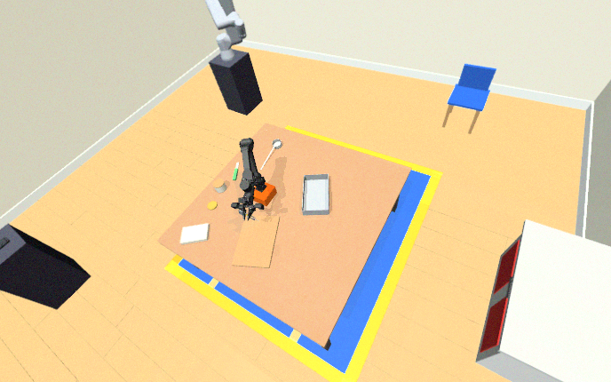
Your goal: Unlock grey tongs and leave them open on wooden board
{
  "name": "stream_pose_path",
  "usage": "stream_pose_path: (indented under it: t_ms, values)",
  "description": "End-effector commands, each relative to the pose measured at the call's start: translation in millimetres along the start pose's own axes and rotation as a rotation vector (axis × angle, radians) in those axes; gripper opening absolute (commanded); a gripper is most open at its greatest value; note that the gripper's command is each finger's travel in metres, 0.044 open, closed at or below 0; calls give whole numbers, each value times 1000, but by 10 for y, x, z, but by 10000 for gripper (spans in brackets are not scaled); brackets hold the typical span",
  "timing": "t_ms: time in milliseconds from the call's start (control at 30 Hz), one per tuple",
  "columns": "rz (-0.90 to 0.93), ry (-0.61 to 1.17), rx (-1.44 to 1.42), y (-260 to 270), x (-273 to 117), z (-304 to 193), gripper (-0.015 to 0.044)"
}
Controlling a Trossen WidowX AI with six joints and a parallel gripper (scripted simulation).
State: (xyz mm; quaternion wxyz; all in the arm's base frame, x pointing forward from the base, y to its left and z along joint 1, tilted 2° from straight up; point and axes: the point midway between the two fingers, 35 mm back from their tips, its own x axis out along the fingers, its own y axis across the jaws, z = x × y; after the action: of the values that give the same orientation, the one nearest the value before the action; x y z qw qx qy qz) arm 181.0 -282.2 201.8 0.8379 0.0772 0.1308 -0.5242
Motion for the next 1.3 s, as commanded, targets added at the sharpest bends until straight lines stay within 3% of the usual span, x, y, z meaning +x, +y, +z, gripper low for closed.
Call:
stream_pose_path:
  t_ms: [0, 633, 1267]
  values:
    - [-2, -5, -3, -3, -3, 11, -150]
    - [-2, 7, -2, -1, 12, 8, -150]
    - [0, 290, -23, 27, 319, -82, -150]
